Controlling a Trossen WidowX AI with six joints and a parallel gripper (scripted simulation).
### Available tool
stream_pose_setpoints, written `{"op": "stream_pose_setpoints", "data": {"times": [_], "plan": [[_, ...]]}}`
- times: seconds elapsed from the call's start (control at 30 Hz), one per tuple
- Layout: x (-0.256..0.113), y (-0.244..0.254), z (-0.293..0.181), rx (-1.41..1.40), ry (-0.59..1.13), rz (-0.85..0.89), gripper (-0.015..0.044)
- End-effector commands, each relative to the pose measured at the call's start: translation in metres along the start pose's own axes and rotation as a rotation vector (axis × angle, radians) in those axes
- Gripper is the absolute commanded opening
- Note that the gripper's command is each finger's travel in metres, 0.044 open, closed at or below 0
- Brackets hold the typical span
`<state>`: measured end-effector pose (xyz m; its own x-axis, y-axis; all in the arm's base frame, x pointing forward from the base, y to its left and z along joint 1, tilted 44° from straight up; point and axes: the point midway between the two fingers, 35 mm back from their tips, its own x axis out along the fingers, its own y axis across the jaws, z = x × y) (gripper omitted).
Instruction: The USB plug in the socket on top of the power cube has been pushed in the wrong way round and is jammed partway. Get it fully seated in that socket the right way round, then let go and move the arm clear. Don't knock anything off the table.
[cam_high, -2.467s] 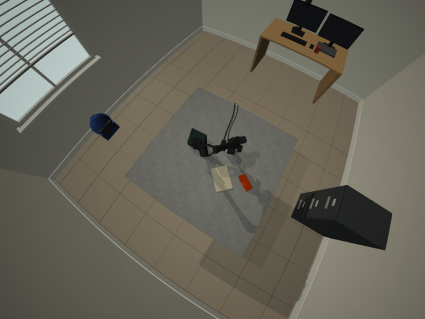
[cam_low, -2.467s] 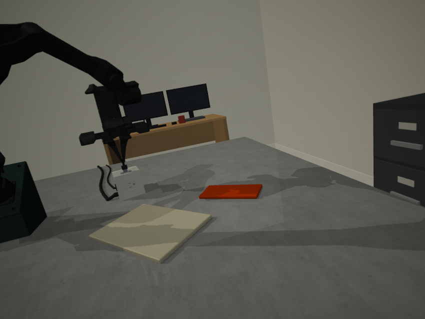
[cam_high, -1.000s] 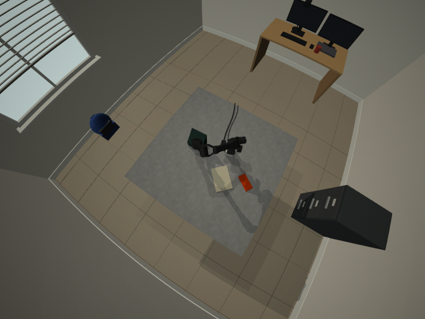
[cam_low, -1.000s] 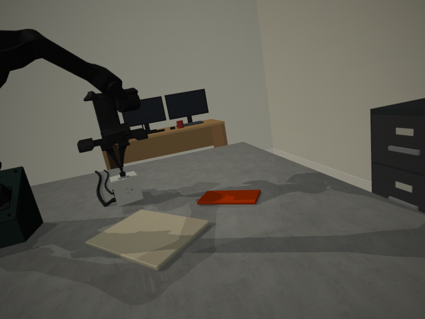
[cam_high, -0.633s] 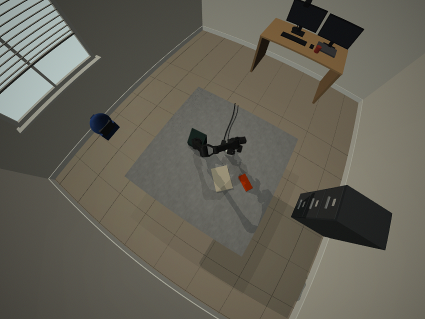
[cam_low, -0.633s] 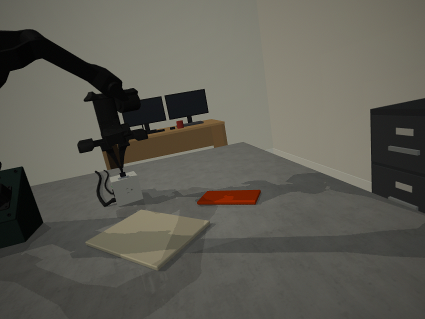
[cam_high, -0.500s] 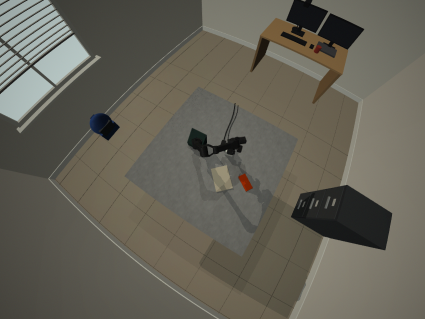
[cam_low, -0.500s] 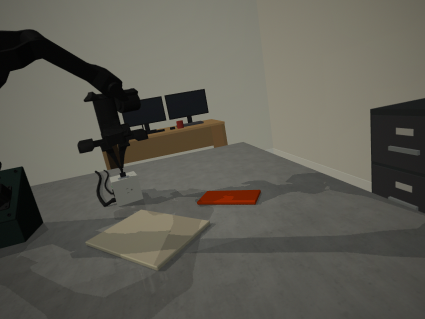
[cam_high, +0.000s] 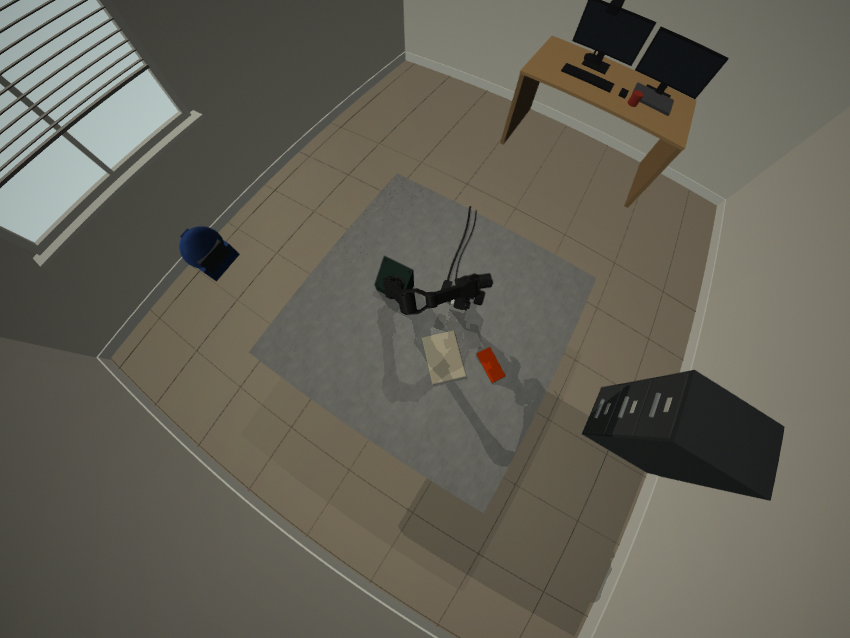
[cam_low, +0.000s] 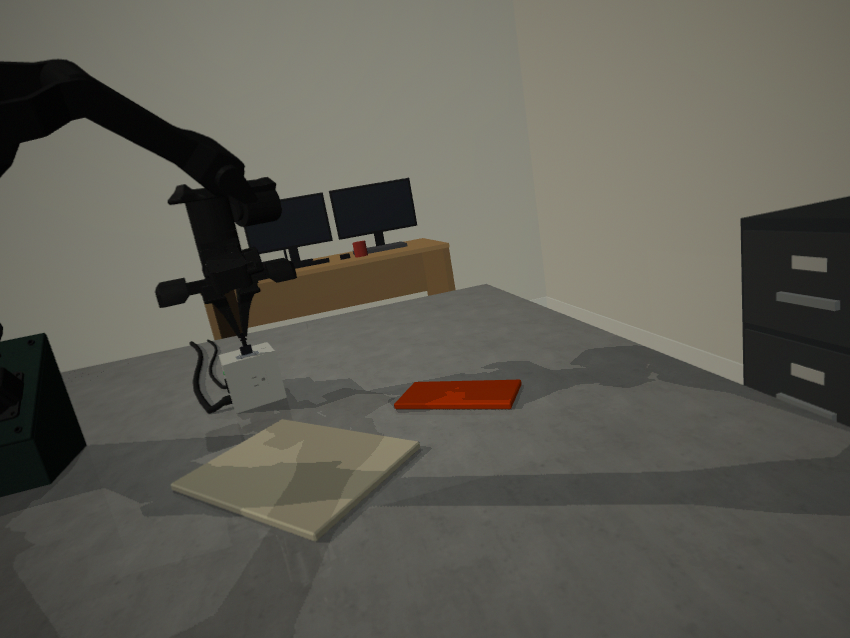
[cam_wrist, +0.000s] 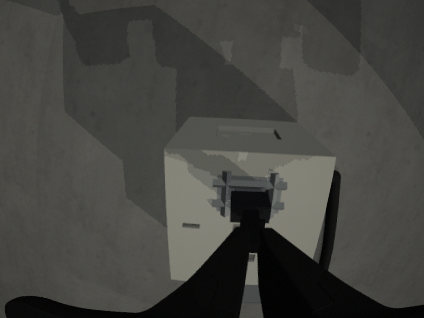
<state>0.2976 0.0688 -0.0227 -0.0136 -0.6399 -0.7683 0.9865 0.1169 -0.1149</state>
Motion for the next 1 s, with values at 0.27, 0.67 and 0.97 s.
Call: {"op": "stream_pose_setpoints", "data": {"times": [0.27, 0.67, 0.97], "plan": [[0.0023, 0.0004, 0.0006, -0.003, -0.003, 0.001, 0.0000], [0.0031, 0.0004, 0.0006, -0.003, -0.003, 0.001, 0.0000], [0.0031, 0.0004, 0.0006, -0.003, -0.003, 0.001, 0.0000]]}}
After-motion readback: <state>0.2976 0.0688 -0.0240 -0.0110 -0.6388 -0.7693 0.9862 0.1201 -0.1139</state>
